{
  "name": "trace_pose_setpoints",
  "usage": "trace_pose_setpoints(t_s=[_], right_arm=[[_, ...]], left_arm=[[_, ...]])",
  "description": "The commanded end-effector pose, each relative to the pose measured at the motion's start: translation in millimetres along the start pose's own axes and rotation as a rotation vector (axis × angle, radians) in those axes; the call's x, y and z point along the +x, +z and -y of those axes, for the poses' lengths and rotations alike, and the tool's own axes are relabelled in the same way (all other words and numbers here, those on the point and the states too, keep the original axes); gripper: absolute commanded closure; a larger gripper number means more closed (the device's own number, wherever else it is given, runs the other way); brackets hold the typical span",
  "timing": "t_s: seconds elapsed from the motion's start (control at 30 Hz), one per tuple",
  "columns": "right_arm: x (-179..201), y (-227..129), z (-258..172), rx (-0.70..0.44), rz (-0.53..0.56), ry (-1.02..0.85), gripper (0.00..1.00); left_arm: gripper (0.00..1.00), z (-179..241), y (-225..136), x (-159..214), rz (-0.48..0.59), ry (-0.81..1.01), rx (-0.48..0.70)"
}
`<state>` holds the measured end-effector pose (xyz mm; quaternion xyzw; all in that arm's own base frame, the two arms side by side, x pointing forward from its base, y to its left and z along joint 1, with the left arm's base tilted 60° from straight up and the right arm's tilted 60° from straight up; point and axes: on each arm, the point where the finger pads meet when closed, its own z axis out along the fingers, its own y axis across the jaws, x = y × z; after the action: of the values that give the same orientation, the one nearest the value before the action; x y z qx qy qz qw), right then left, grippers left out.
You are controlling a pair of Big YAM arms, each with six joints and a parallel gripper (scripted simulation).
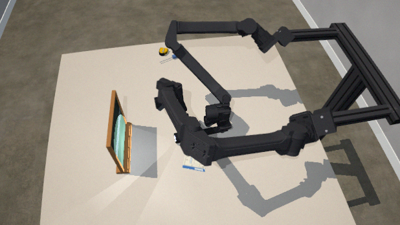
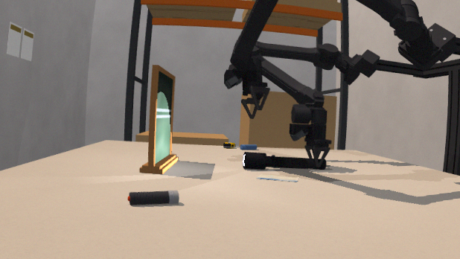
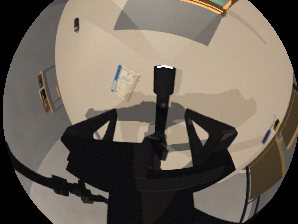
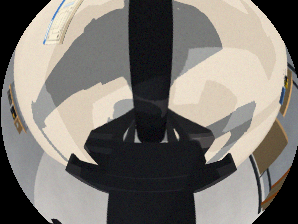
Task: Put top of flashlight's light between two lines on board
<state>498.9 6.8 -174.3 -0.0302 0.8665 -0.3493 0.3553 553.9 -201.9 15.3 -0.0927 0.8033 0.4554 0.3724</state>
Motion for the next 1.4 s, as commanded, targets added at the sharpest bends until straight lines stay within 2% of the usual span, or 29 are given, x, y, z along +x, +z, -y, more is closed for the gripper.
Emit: trace_pose_setpoints(t_s=[0.0, 0.1, 0.13, 0.23, 0.37, 0.57, 0.6, 0.7, 0.83, 0.9, 1.03, 1.1, 1.17, 1.23, 1.27, 1.37], right_arm=[[4.0, -5.5, 1.2, -0.003, -0.001, -0.019, 0.71], [4.0, -5.5, 1.2, -0.003, -0.001, -0.019, 0.71], [17.0, -3.9, 12.4, 0.008, -0.030, -0.036, 0.71], [17.0, -3.9, 12.4, 0.008, -0.030, -0.036, 0.71], [17.0, -3.9, 12.4, 0.008, -0.030, -0.036, 0.71], [17.0, -3.9, 12.4, 0.008, -0.030, -0.036, 0.71], [17.0, -3.9, 12.4, 0.008, -0.030, -0.036, 0.71], [17.0, -3.9, 12.4, 0.008, -0.030, -0.036, 0.71], [17.0, -3.9, 12.4, 0.008, -0.030, -0.036, 0.71], [17.0, -3.9, 12.4, 0.008, -0.030, -0.036, 0.71], [17.0, -3.9, 12.4, 0.008, -0.030, -0.036, 0.71], [17.0, -3.9, 12.4, 0.008, -0.030, -0.036, 0.71], [17.0, -3.9, 12.4, 0.008, -0.030, -0.036, 0.71], [17.0, -3.9, 12.4, 0.008, -0.030, -0.036, 0.71], [17.0, -3.9, 12.4, 0.008, -0.030, -0.036, 0.71], [17.0, -3.9, 12.4, 0.008, -0.030, -0.036, 0.71]], left_arm=[[0.00, 7.3, -13.7, -5.3, 0.024, 0.011, 0.019], [0.00, 8.2, -9.9, -5.1, 0.022, 0.017, 0.018], [0.00, 12.6, -7.2, 5.6, 0.024, 0.056, 0.015], [0.00, 3.3, 18.0, 3.3, -0.012, 0.038, -0.008], [0.00, -0.9, 16.4, -19.3, -0.004, -0.010, 0.002], [0.00, 9.6, 5.4, -2.6, 0.010, 0.032, 0.017], [0.00, -0.1, 26.7, -2.5, -0.017, 0.020, -0.009], [0.00, 5.4, 34.9, 2.6, -0.023, 0.031, -0.014], [0.00, 8.8, 14.3, -8.0, 0.007, 0.023, 0.018], [0.00, 10.3, 39.0, -6.1, -0.018, 0.016, -0.006], [0.00, 10.0, 46.4, 3.9, -0.023, 0.038, -0.011], [0.00, 10.0, 46.4, 3.9, -0.023, 0.038, -0.011], [0.00, 19.2, 4.4, -8.3, 0.030, 0.029, 0.043], [0.00, 22.0, 4.8, -17.0, 0.033, 0.011, 0.048], [0.00, 10.5, 39.3, -16.0, -0.006, -0.001, 0.008], [0.00, 14.1, 54.8, 4.5, -0.023, 0.038, -0.008]])
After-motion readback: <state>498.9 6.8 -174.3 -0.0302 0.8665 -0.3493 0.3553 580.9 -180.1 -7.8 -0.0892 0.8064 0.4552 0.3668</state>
